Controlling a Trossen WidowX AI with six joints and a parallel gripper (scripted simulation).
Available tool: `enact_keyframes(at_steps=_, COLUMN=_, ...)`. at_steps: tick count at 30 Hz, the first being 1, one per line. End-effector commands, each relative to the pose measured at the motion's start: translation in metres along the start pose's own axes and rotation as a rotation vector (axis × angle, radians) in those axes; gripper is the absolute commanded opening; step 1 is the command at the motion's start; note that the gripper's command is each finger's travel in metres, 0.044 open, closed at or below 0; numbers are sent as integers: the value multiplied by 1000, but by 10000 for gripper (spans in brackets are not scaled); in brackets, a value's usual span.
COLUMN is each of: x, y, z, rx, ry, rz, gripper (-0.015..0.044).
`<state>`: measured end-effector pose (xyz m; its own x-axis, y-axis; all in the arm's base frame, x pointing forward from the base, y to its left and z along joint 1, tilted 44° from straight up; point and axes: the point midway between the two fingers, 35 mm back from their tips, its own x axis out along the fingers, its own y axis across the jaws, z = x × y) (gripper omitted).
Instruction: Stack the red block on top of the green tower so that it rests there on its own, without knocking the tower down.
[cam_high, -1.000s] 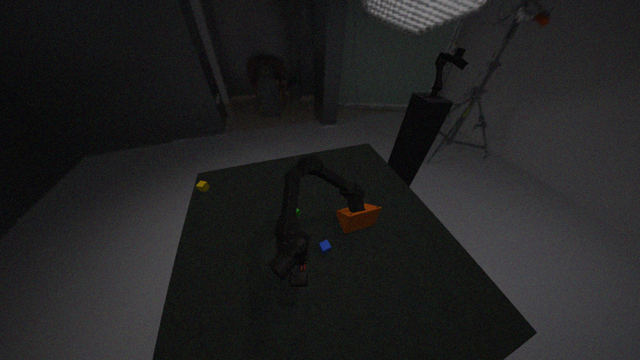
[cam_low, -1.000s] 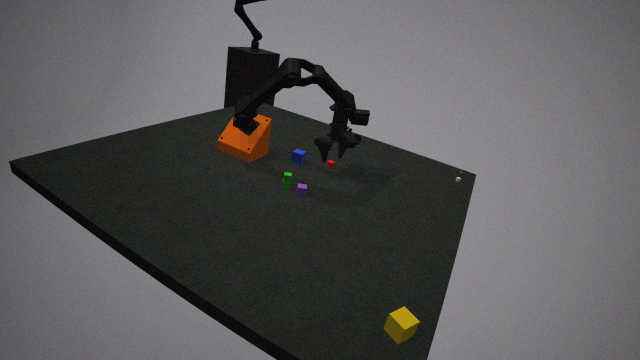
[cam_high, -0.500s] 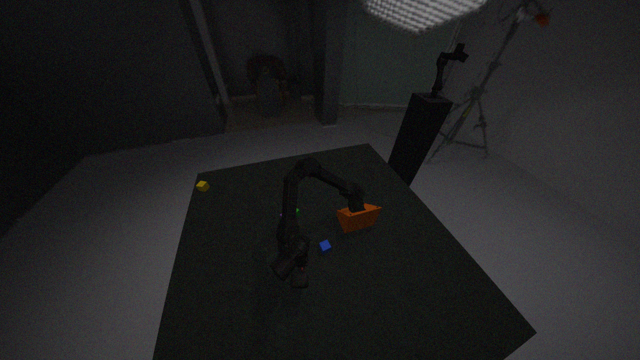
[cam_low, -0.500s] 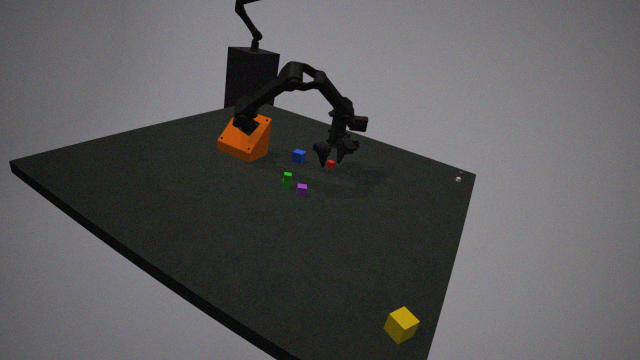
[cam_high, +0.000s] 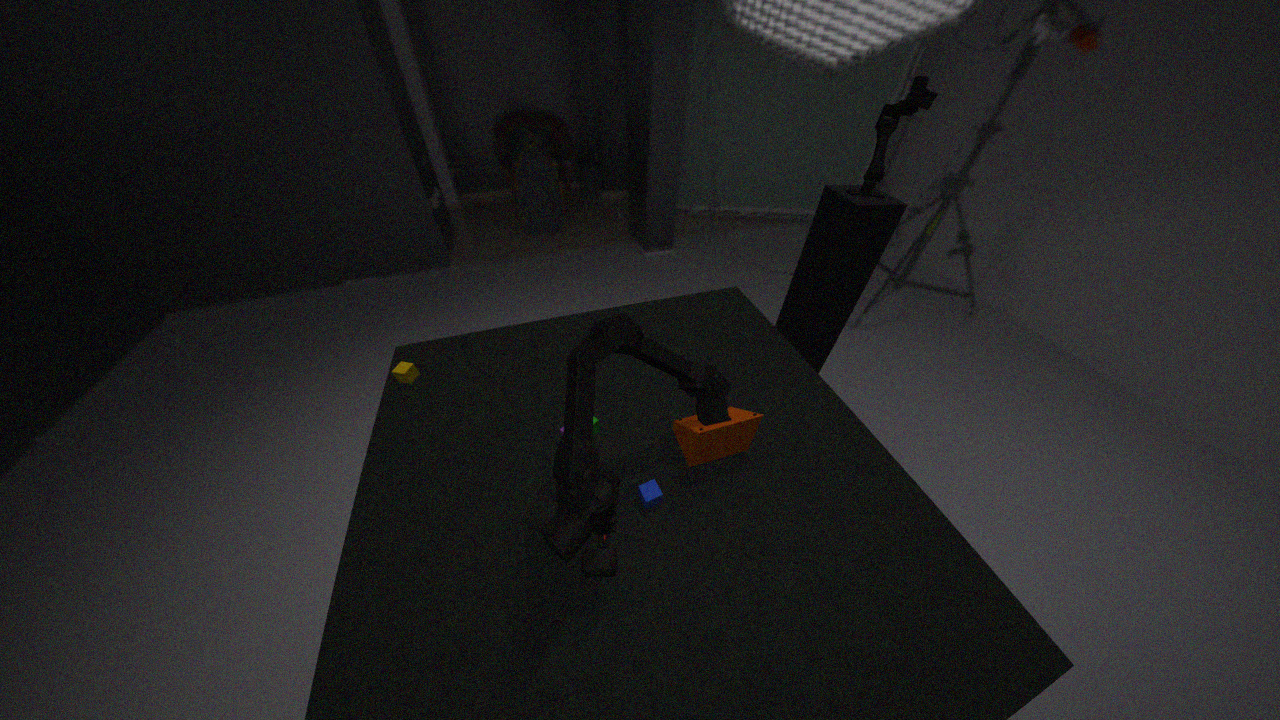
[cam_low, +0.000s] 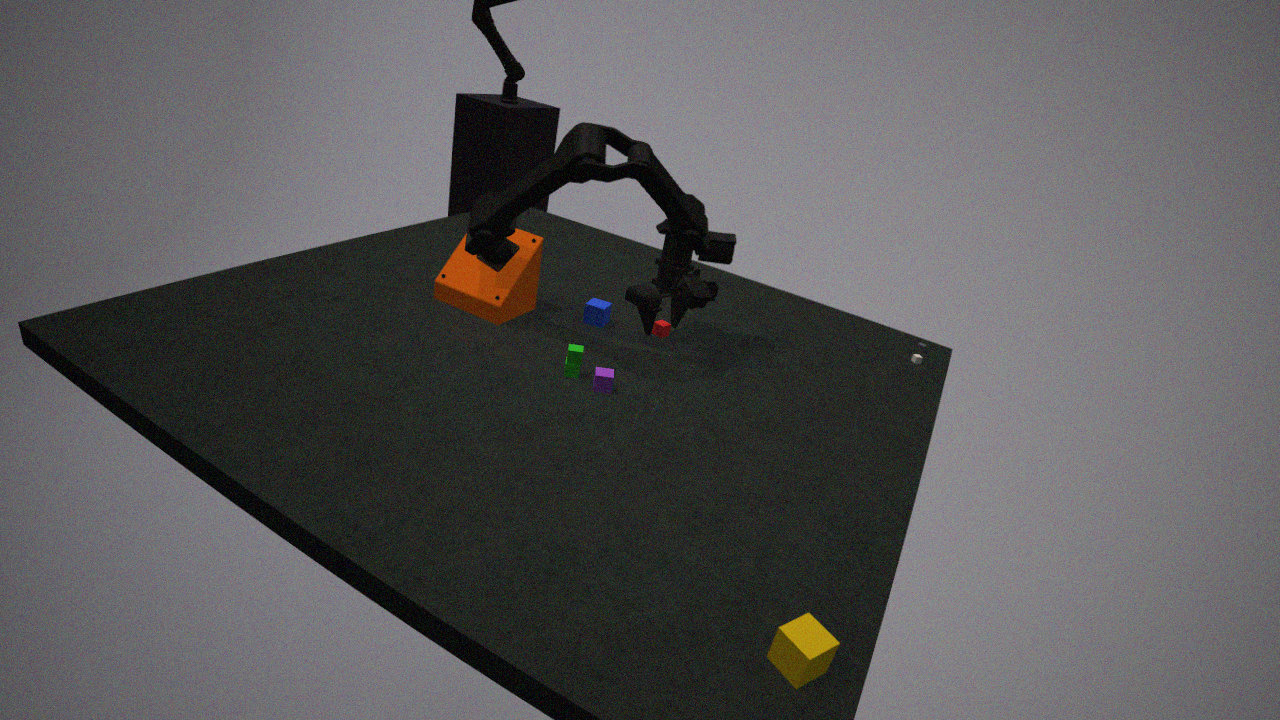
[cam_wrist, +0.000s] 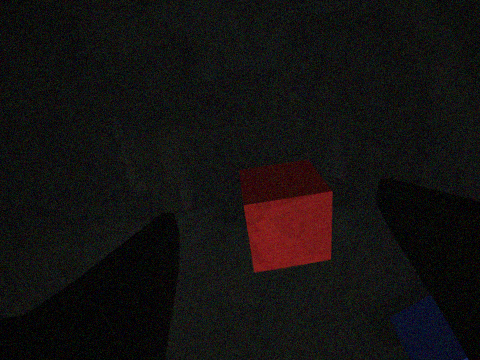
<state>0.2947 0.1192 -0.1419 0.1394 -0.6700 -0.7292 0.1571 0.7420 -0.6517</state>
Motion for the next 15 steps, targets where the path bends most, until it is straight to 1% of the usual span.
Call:
enact_keyframes(at_steps=1, x=0, y=0, z=1, rx=-4, ry=-5, rz=-2, gripper=282)
enact_keyframes(at_steps=8, x=0, y=0, z=1, rx=-4, ry=-5, rz=-2, gripper=99)
enact_keyframes(at_steps=14, x=0, y=0, z=1, rx=-4, ry=-5, rz=-2, gripper=59)
enact_keyframes(at_steps=15, x=-1, y=0, z=1, rx=-4, ry=-5, rz=-2, gripper=32)
